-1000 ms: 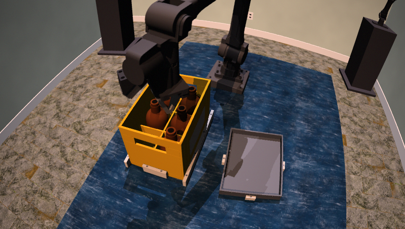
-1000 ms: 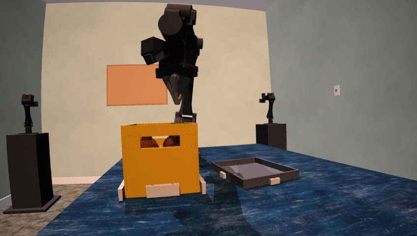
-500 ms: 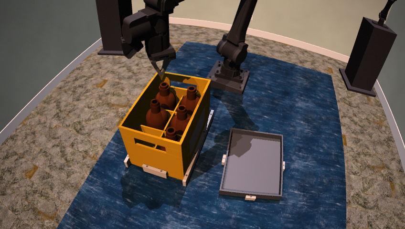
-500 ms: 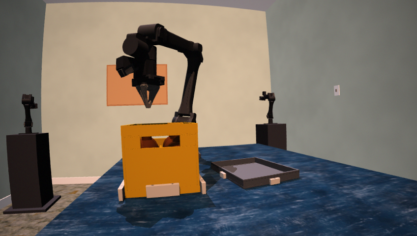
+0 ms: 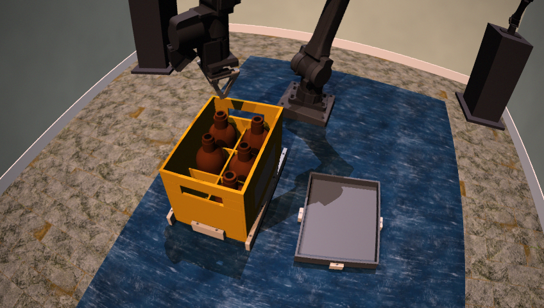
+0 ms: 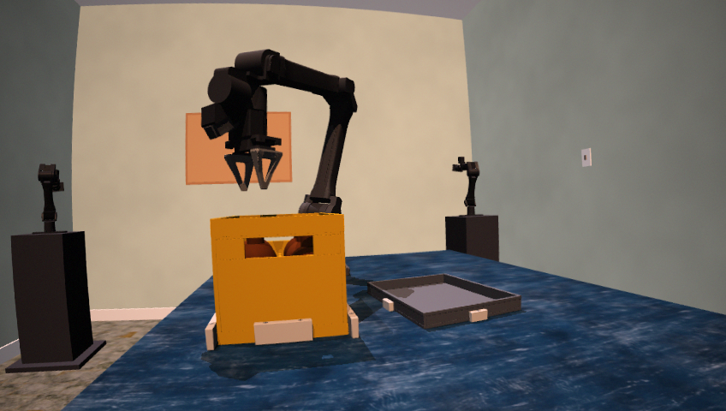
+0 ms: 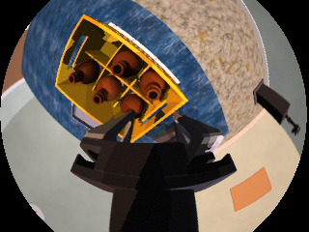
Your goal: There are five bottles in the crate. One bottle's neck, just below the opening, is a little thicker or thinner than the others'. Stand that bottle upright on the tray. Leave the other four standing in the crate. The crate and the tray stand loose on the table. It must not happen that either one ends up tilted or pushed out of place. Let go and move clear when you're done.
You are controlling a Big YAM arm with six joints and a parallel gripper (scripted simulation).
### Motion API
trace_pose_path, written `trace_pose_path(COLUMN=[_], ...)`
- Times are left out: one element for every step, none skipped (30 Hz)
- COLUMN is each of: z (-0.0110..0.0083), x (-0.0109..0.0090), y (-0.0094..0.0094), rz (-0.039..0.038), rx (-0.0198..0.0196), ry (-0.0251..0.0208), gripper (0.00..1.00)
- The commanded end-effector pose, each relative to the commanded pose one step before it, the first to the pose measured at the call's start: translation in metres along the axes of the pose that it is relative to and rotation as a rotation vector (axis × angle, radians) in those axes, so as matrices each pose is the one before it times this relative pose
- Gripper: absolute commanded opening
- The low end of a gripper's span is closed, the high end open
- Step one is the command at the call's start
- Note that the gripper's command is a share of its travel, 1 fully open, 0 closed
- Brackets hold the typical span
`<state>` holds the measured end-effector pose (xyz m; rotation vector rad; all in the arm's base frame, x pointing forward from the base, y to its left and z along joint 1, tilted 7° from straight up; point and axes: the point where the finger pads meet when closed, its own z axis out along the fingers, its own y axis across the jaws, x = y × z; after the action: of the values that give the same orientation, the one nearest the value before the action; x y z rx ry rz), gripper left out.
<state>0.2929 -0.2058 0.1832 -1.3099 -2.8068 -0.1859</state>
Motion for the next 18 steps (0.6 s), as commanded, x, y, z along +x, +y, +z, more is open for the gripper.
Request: trace_pose_path(z=[-0.01567,0.0,0.0,0.00232,0.00001,-0.00001,0.0,0.0,0.0,-0.00001,0.0,0.00001,0.0,0.0,0.0,0.0,0.0,0.0], x=[-0.00906,0.0,0.0,-0.00054,0.0,-0.00001,0.0,0.0,0.0,0.0,0.0,0.0,0.0,0.0,0.0,0.0,0.0,0.0], y=[0.00591,0.0,0.0,-0.00019,0.0,0.0,0.0,0.0,0.0,0.0,0.0,0.0,0.0,0.0,0.0,0.0,0.0,0.0], rz=[-0.02797,0.0,0.0,0.00083,0.00228,0.00106,0.00012,0.0,0.0,0.0,0.0,0.0,0.0,0.0,0.0,0.0,0.0,0.0], rx=[-0.01117,0.0,0.0,0.00126,0.00001,0.0,0.0,0.0,0.0,0.0,0.0,0.0,0.0,0.0,0.0,0.0,0.0,0.0], ry=[-0.04448,0.0,0.0,0.00659,0.00003,-0.00002,-0.00001,0.00001,0.00001,-0.00002,0.0,0.00001,0.0,-0.00001,0.0,0.00001,-0.00001,-0.00001], gripper=[0.61,0.61,0.61,0.61,0.61,0.61,0.61,0.61,0.61,0.61,0.61,0.61,0.61,0.61,0.61,0.61,0.61,0.61])
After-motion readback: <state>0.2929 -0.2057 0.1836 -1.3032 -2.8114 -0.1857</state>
